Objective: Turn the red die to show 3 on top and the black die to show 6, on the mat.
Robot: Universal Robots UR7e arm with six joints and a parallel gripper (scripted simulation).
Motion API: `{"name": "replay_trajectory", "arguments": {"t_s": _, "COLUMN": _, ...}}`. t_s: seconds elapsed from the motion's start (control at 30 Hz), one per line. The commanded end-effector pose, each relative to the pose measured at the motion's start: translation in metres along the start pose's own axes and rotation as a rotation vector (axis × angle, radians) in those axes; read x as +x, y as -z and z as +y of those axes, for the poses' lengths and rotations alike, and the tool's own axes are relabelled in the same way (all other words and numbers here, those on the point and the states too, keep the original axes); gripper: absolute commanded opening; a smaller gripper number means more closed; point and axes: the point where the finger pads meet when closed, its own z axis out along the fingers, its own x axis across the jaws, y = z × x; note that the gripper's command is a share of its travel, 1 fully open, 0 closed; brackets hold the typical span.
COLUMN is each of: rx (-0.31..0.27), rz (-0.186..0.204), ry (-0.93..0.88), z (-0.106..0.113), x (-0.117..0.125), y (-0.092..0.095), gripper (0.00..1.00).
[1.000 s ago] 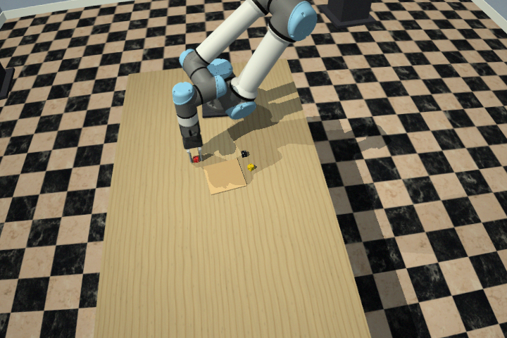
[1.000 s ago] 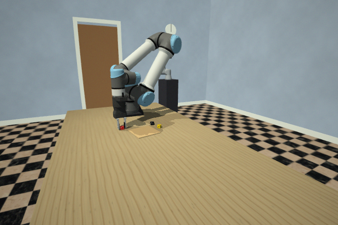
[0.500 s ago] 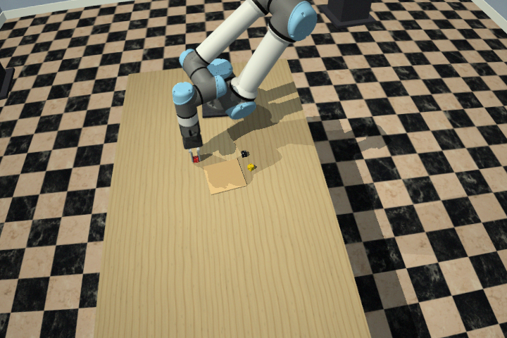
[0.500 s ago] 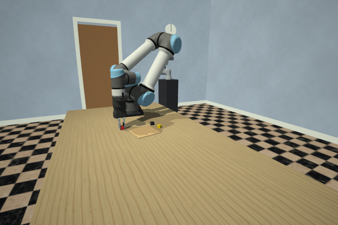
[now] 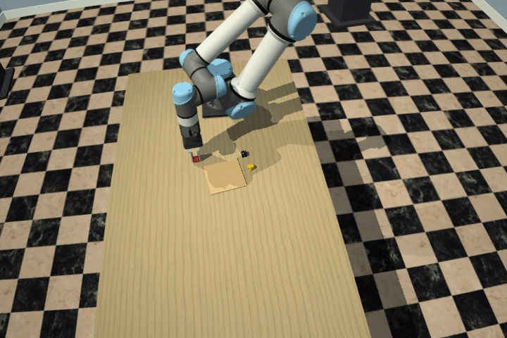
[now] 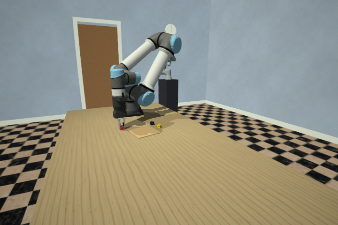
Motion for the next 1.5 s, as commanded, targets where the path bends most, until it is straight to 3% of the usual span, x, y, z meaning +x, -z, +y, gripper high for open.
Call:
{"name": "replay_trajectory", "arguments": {"t_s": 0.0, "rx": -0.002, "rz": -0.005, "ry": -0.001, "z": 0.001, "x": -0.002, "y": -0.002, "gripper": 0.40}}
{"name": "replay_trajectory", "arguments": {"t_s": 0.73, "rx": -0.002, "rz": -0.005, "ry": -0.001, "z": 0.001, "x": -0.002, "y": 0.004, "gripper": 0.40}}
{"name": "replay_trajectory", "arguments": {"t_s": 1.47, "rx": -0.002, "rz": -0.005, "ry": -0.001, "z": 0.001, "x": -0.002, "y": 0.076, "gripper": 0.40}}
